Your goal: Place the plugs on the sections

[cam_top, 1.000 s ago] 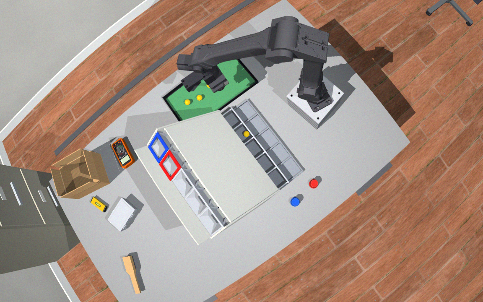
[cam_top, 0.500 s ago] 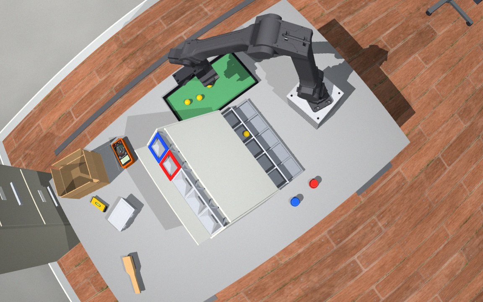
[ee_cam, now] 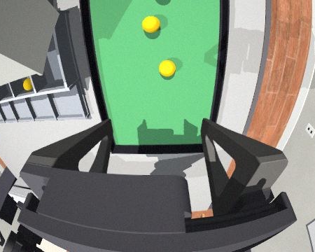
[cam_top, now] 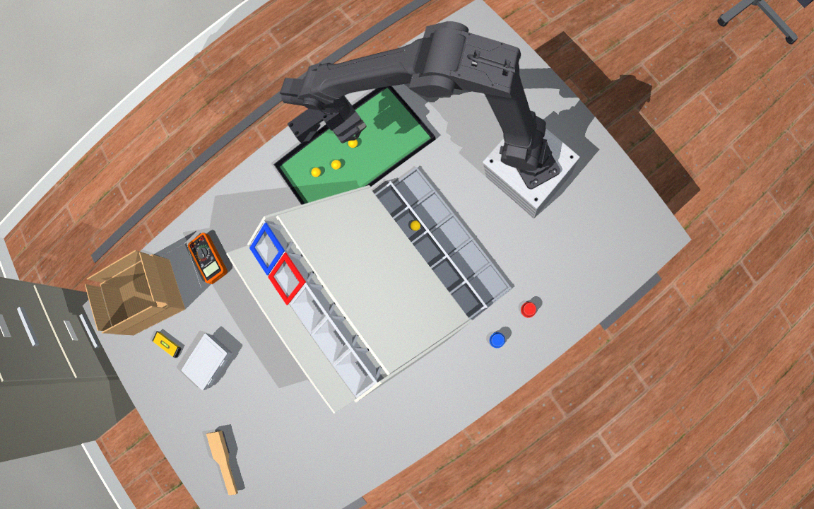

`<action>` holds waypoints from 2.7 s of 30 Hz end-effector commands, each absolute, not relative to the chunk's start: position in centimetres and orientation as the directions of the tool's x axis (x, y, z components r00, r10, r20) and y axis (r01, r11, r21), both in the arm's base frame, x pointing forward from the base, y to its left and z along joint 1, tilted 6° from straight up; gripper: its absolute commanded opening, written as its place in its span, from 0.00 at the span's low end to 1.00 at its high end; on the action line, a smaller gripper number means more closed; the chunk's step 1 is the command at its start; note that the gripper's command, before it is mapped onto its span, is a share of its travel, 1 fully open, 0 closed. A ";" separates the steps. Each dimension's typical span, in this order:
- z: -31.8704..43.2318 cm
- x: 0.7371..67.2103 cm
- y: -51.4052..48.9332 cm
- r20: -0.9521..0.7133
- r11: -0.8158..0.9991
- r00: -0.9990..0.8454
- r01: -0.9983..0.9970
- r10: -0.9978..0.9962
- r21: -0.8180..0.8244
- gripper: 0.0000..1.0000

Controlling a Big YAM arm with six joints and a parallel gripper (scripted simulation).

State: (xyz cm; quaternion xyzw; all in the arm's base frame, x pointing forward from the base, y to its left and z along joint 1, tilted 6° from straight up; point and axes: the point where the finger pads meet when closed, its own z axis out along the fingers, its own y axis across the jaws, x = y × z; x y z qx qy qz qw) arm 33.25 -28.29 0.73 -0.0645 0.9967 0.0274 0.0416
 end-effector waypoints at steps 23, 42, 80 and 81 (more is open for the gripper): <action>1.5 34.4 -29.8 -0.106 0.989 -0.984 -0.145 -0.142 0.029 0.80; 1.5 34.4 -29.8 -0.103 0.987 -0.983 -0.155 -0.150 0.033 0.80; 1.8 35.0 -30.7 -0.088 0.987 -0.985 -0.154 -0.149 0.051 0.80; 1.8 35.0 -30.8 -0.088 0.987 -0.985 -0.154 -0.149 0.052 0.80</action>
